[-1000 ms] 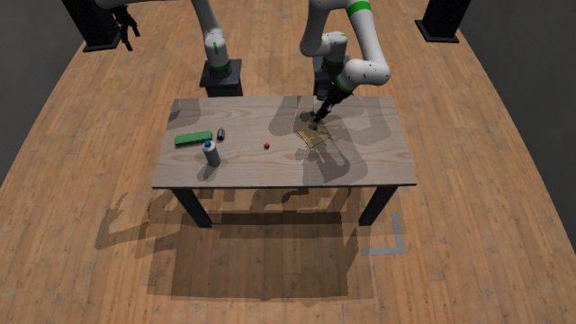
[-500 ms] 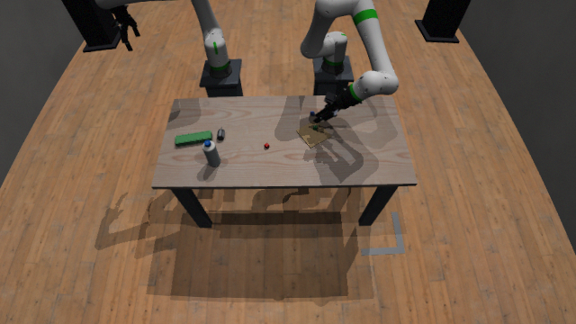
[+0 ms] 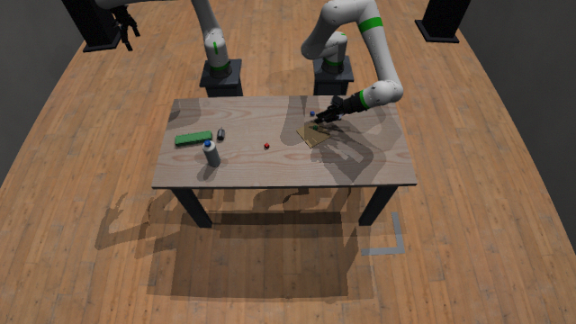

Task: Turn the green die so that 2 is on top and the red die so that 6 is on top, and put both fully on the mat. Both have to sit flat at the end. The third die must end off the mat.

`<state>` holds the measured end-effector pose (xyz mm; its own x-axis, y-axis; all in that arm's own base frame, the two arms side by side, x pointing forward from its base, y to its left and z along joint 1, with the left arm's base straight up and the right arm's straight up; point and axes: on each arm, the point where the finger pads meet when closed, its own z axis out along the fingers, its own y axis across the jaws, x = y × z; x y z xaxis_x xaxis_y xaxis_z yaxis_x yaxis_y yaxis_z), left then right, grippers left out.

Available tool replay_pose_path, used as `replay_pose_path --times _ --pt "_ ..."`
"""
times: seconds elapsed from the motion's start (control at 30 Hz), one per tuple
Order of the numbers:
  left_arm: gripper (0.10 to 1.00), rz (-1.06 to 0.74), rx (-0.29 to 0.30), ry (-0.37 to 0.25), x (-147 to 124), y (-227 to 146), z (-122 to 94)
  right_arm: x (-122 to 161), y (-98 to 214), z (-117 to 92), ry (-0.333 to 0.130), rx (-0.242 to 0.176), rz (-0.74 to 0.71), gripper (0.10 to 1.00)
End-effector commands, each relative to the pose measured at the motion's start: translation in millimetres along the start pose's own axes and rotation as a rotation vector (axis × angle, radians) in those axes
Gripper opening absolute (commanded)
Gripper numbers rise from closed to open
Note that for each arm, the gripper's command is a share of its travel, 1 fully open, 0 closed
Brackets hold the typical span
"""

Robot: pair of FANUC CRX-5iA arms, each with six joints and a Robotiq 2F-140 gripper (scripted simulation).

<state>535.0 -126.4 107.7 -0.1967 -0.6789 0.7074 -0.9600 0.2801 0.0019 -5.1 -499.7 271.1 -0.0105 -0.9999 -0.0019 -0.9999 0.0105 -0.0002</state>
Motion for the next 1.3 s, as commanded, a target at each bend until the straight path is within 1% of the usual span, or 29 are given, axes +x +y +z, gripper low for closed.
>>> replay_pose_path --times 0.0,0.6,1.27 --pt "0.291 0.001 0.002 0.0 0.6 -0.5 -0.8 0.3 0.2 -0.9 0.002 0.0 0.0 1.0" --pt "0.291 0.001 0.002 0.0 -2.9 -0.5 2.7 0.3 0.2 -0.9 0.002 0.0 0.0 1.0" --pt "0.291 0.001 0.002 0.0 -23.9 -0.6 23.7 0.3 0.2 -0.9 0.002 0.0 0.0 1.0"
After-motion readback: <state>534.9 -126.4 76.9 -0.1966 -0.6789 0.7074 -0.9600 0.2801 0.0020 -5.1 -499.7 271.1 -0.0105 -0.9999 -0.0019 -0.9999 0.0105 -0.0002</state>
